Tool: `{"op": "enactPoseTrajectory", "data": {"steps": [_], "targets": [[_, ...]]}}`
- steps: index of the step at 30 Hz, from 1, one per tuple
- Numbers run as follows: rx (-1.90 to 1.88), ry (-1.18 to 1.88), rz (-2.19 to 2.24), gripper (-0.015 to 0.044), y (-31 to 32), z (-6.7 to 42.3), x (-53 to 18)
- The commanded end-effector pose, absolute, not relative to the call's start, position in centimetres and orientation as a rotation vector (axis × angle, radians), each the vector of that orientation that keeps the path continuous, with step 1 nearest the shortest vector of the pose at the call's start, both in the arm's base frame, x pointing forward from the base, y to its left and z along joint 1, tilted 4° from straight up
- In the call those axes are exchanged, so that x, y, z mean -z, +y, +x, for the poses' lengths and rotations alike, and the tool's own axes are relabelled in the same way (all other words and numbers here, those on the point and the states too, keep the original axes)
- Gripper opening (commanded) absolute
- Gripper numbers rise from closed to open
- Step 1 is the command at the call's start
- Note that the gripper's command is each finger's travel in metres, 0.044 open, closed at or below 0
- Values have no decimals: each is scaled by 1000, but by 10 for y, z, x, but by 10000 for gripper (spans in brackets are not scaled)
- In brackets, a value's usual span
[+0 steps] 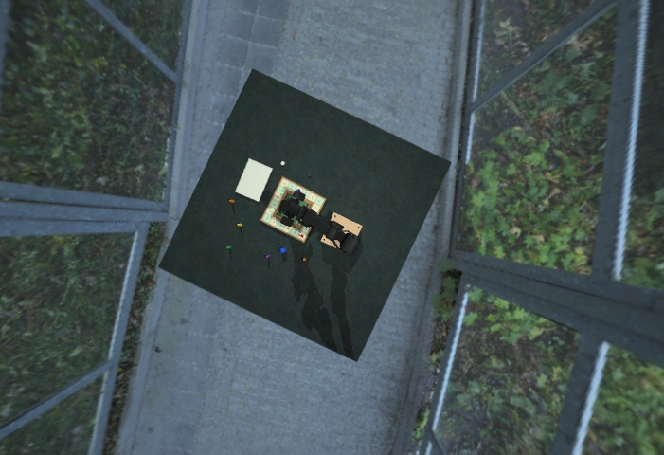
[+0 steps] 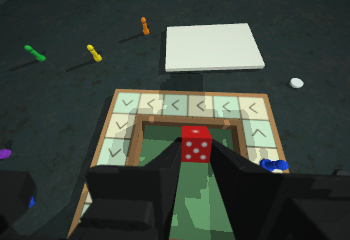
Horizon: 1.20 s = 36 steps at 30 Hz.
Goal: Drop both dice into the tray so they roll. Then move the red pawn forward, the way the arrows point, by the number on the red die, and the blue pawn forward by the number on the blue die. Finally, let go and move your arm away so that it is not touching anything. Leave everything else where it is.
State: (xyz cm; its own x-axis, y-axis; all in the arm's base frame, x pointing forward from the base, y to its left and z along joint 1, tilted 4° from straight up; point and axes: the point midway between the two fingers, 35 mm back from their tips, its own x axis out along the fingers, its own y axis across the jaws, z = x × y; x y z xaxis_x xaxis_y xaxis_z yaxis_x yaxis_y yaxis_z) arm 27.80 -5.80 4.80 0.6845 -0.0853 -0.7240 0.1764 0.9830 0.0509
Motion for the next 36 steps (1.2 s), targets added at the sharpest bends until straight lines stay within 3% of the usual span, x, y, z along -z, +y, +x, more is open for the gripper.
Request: {"op": "enactPoseTrajectory", "data": {"steps": [1,15,36], "targets": [[149,695,119,0,-57,277,-52],[149,697,119,0,-49,245,-88],[150,704,112,0,-50,245,-86]]}}
